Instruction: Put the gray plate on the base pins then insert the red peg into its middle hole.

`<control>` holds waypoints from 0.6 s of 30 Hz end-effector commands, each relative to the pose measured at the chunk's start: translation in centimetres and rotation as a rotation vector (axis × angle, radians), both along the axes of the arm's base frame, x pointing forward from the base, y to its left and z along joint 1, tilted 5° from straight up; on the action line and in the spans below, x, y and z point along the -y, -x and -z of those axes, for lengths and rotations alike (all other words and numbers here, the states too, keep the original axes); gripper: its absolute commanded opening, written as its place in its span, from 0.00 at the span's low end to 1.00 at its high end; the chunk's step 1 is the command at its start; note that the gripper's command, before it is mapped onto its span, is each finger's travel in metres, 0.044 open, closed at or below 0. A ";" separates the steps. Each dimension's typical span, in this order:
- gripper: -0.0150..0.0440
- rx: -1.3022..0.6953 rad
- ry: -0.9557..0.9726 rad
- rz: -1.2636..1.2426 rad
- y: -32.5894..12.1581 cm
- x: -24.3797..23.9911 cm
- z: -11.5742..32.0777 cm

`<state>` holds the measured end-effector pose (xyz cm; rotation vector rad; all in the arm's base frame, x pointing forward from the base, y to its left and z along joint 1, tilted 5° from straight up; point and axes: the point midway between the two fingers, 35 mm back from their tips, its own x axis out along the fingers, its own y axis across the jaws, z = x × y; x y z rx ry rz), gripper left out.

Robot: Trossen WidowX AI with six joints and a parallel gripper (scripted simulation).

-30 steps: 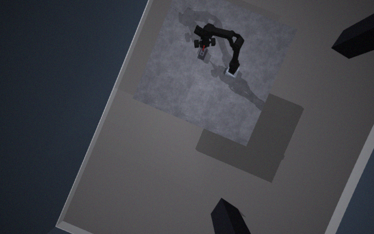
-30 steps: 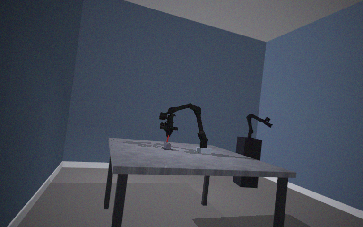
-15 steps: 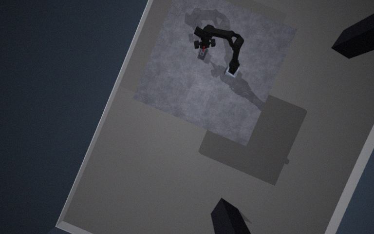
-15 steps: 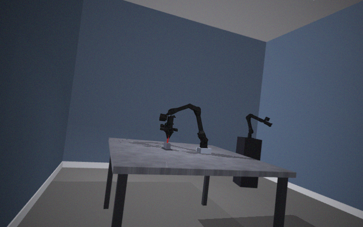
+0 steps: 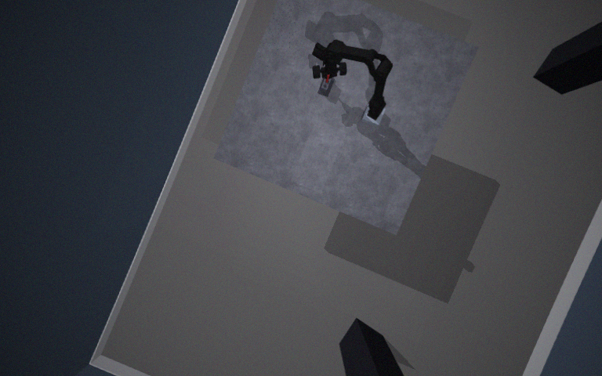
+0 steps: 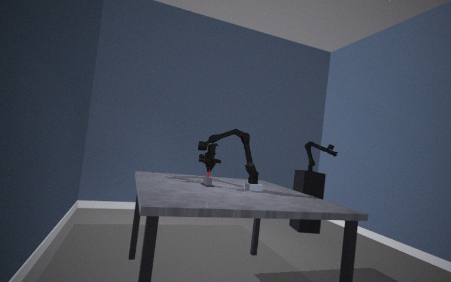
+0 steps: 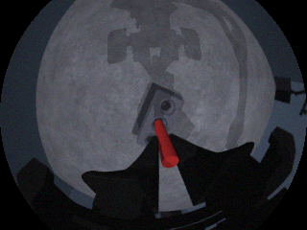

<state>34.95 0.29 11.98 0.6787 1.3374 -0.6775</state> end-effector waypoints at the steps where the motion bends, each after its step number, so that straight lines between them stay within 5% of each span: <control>1: 0.25 0.000 0.000 0.003 0.0 0.0 0.1; 18: 0.25 0.000 0.000 0.002 0.0 0.1 0.1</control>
